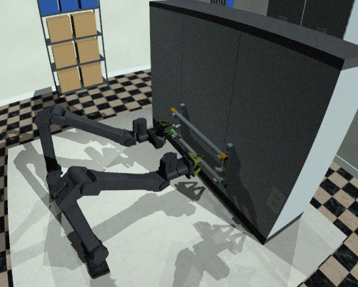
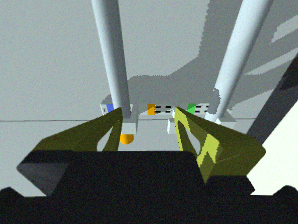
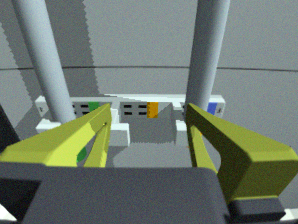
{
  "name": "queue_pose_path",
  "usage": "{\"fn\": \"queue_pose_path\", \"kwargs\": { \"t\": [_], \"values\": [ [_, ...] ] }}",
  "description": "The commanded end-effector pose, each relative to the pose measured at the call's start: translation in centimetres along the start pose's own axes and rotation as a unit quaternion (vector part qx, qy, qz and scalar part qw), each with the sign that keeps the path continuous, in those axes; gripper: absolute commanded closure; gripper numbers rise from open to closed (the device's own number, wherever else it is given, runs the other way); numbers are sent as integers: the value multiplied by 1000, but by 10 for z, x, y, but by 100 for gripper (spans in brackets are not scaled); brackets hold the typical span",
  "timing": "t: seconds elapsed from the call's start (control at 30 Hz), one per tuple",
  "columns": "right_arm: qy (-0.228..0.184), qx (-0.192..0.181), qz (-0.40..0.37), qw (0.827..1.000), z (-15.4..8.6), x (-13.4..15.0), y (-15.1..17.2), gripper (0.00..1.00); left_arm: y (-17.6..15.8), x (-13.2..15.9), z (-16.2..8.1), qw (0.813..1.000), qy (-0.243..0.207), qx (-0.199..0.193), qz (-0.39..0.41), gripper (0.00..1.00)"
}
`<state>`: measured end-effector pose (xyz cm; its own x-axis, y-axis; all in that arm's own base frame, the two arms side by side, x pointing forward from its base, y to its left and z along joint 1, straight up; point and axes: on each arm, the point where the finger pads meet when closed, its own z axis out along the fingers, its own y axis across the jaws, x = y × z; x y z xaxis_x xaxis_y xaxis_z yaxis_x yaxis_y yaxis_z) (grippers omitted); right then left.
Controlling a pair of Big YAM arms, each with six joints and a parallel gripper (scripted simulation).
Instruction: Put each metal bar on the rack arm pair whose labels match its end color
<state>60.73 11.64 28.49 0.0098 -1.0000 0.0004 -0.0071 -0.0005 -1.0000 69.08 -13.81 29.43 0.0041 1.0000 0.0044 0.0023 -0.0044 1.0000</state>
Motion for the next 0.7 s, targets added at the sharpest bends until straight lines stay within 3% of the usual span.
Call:
{"fn": "queue_pose_path", "kwargs": {
  "t": [0.0,0.33,0.67],
  "values": [
    [-4,45,10,999,8,-9,-61,42,67,0,5,999,-1,-43,-13,41],
    [-4,48,11,999,8,-11,-86,42,92,2,5,999,0,-46,-15,41],
    [-4,49,11,999,7,-10,-86,42,92,2,5,999,0,-47,-15,41]
  ]
}}
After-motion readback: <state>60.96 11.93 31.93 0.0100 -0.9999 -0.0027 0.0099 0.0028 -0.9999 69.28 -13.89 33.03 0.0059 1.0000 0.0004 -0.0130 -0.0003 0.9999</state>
